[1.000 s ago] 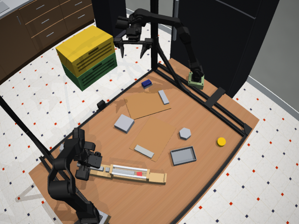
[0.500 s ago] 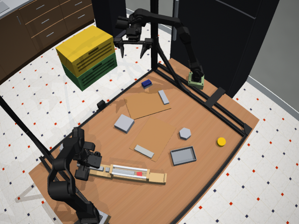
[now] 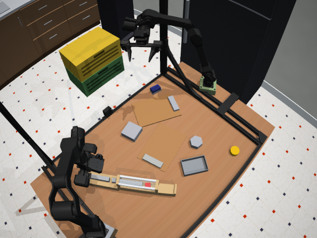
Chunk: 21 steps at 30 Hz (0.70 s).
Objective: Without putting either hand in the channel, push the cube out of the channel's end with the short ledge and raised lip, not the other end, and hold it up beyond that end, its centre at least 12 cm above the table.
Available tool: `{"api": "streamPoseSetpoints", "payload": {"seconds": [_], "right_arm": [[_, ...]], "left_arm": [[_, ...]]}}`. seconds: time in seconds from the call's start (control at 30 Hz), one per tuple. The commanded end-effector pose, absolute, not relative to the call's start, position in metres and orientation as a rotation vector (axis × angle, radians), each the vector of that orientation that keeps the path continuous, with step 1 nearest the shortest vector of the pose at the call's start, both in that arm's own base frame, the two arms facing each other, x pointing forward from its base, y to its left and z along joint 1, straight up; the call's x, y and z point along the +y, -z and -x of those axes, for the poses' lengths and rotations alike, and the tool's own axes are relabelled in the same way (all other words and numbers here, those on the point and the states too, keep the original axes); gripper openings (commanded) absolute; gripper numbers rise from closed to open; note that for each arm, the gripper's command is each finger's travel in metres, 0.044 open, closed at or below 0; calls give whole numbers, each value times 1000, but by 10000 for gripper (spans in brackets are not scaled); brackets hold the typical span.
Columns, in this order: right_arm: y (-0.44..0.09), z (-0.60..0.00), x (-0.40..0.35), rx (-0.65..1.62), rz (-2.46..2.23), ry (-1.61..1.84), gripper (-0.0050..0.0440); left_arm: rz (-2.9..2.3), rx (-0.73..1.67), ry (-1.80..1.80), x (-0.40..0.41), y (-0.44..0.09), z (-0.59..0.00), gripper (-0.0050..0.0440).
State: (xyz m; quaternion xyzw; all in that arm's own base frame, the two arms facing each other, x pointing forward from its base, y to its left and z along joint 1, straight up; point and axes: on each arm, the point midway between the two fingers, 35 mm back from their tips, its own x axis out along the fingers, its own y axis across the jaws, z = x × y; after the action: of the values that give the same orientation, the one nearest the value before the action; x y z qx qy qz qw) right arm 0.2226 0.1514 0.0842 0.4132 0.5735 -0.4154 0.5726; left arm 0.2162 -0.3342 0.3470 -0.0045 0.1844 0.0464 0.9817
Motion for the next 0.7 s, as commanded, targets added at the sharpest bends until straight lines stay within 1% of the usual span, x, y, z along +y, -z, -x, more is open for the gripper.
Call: {"api": "streamPoseSetpoints", "payload": {"seconds": [0.0, 0.2, 0.37, 0.67], "right_arm": [[-86, -223, 152, 1343, -972, 972, 200], [-84, -222, 158, 1344, -970, 973, 200], [-81, -204, 212, 1343, -972, 972, 200], [-65, -204, 213, 1343, -972, 972, 200]], "left_arm": [[9, 368, -95, -334, -347, -216, 400], [9, 368, -95, -334, -347, -216, 400], [9, 368, -95, -334, -347, -216, 400], [9, 368, -95, -334, -347, -216, 400]]}}
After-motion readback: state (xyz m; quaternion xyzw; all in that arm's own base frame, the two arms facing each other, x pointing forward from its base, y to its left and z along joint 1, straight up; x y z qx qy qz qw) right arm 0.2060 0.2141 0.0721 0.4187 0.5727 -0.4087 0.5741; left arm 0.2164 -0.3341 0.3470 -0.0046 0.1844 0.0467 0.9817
